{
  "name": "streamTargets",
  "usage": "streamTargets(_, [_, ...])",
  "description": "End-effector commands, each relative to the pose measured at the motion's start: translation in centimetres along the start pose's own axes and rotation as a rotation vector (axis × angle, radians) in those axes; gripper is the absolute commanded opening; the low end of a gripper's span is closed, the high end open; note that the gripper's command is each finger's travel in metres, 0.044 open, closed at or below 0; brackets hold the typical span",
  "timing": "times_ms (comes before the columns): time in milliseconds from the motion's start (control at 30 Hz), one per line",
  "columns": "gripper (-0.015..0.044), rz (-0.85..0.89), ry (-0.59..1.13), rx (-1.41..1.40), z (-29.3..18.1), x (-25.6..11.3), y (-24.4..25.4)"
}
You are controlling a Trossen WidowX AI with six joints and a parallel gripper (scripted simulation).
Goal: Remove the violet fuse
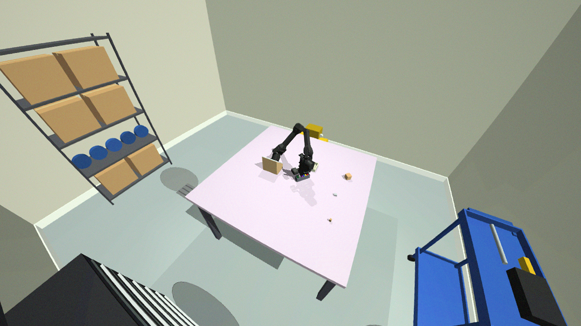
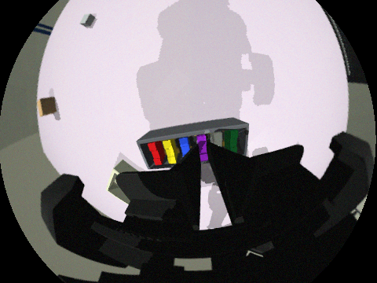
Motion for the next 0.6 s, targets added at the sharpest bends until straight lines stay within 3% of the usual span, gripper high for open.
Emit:
streamTargets(0, [0.0000, -0.002, -0.001, -0.006, 0.04, -0.25, 0.02])
streamTargets(567, [0.0000, -0.001, -0.001, -0.004, 0.07, -1.07, 0.01])
Point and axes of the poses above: the point midway between the two fingers, 35 mm back from their tips, its own x axis out along the fingers, its own y axis across the jaws, z = x × y, the point moved 6 cm from there along -x, back along the fingers, and after that the axes turned 7 degrees about -x, right-handed, at the moved point
